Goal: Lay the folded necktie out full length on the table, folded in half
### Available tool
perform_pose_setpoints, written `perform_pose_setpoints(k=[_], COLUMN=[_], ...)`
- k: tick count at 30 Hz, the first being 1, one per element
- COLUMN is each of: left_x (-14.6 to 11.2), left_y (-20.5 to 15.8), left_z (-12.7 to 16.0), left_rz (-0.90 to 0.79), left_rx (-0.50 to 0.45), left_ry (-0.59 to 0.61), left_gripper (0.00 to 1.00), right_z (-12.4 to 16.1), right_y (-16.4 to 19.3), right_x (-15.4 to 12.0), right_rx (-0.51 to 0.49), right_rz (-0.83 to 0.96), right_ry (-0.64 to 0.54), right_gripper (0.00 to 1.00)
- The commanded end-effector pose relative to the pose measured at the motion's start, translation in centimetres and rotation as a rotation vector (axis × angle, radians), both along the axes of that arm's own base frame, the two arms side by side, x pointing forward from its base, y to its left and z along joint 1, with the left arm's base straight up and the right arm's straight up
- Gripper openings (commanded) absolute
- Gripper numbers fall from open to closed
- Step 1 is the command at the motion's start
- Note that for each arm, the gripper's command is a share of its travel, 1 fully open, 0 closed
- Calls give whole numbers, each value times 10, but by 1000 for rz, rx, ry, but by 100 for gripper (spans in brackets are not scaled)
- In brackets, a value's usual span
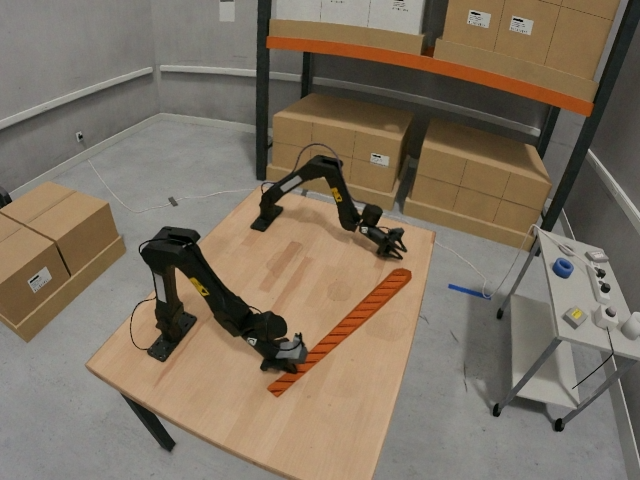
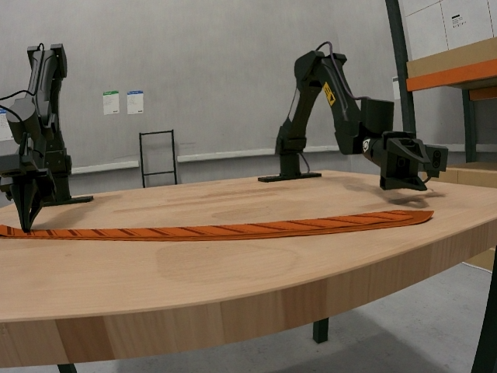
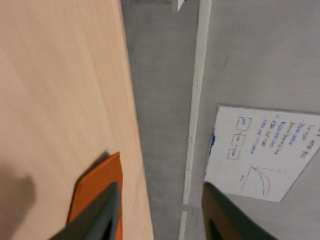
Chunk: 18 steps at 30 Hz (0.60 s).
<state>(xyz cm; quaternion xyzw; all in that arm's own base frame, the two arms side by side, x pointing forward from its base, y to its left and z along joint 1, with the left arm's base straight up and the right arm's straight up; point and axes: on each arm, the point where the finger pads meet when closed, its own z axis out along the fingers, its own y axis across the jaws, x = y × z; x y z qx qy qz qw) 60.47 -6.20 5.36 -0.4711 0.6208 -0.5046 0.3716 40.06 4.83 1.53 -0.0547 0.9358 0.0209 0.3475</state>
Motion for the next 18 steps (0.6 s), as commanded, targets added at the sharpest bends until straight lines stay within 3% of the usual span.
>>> perform_pose_setpoints(k=[1,18], left_x=[8,4], left_y=[6,8], left_z=[3,3], left_rz=[-7,-7], left_rx=[12,12], left_ry=[-10,-10], left_gripper=[43,43], right_z=[-6,-6], right_y=[-2,-2], right_x=[-3,-3], right_rx=[-3,-3], right_rz=[4,4], right_ry=[13,13], right_gripper=[4,4])
